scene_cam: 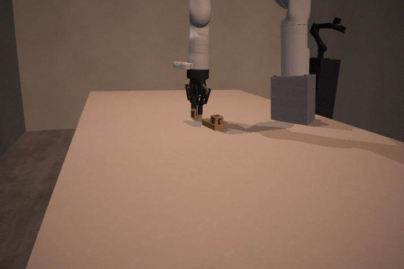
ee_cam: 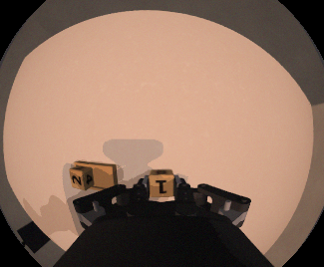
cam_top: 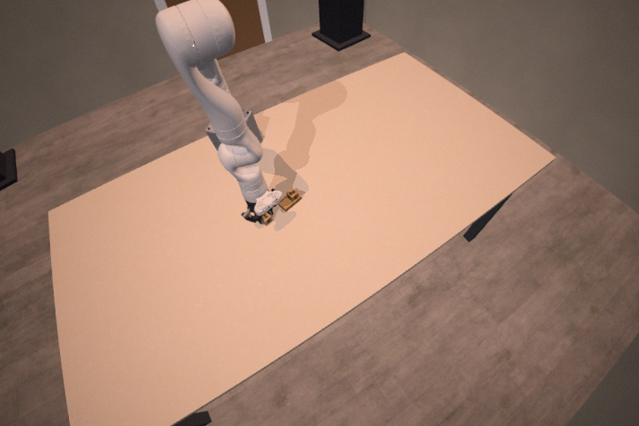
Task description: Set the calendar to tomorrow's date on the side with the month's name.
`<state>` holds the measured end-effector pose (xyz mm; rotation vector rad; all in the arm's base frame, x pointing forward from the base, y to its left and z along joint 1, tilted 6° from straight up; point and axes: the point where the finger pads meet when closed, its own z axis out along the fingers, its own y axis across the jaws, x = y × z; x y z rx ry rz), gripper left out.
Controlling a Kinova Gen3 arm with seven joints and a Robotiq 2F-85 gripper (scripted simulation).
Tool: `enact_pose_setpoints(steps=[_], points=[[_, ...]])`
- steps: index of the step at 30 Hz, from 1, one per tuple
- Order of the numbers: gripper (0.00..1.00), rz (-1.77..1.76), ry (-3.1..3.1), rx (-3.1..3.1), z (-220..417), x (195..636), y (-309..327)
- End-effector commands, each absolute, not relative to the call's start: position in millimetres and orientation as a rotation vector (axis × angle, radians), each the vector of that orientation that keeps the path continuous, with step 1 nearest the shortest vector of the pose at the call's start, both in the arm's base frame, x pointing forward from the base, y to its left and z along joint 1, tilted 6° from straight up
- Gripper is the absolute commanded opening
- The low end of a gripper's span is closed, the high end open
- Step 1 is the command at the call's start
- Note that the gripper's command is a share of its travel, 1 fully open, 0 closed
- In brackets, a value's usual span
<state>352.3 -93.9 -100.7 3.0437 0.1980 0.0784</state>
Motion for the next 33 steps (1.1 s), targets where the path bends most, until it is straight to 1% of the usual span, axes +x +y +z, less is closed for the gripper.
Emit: enact_pose_setpoints(steps=[1, 33], points=[[0.26, 0.083, 0.192, 3.044, -104.4, 353.4, -94.1], [0.26, 0.086, 0.192, 3.044, -103.7, 354.0, -94.1]])
